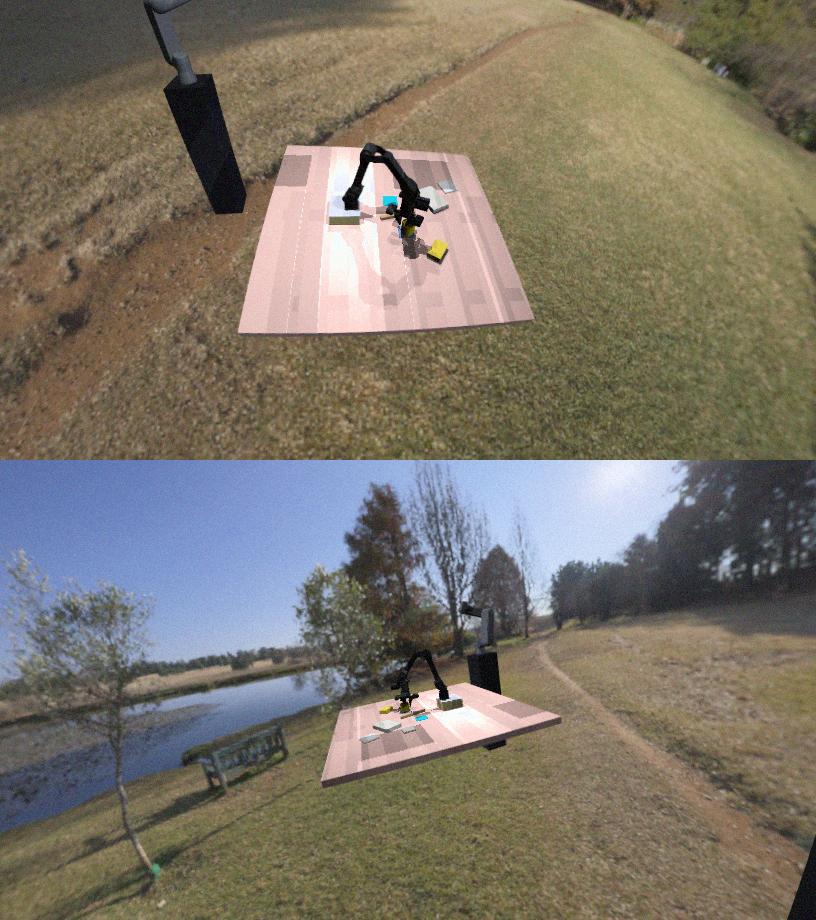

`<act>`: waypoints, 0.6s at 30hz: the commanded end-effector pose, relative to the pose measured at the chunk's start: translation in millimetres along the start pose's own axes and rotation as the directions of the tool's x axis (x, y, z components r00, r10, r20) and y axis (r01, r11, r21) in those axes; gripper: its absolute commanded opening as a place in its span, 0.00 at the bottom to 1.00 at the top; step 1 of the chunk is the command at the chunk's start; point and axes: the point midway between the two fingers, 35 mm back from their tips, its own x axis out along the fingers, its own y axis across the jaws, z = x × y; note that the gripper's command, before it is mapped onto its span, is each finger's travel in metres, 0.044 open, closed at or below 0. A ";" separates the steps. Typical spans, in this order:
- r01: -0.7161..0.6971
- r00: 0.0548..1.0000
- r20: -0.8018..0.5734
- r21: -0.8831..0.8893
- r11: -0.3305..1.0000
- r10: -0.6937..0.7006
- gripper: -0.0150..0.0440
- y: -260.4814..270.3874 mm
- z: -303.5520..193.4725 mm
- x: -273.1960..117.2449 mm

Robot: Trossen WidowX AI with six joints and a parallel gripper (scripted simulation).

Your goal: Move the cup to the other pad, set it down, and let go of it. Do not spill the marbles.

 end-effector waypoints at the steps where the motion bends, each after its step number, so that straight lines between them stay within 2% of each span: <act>1: 0.001 1.000 0.000 0.000 1.000 -0.001 0.43 -0.2 0.0 -0.2; 16: 0.001 1.000 0.000 0.000 1.000 -0.001 0.25 -0.2 0.0 -0.2; 18: 0.001 1.000 0.000 0.000 1.000 -0.001 0.25 -0.4 0.1 -2.2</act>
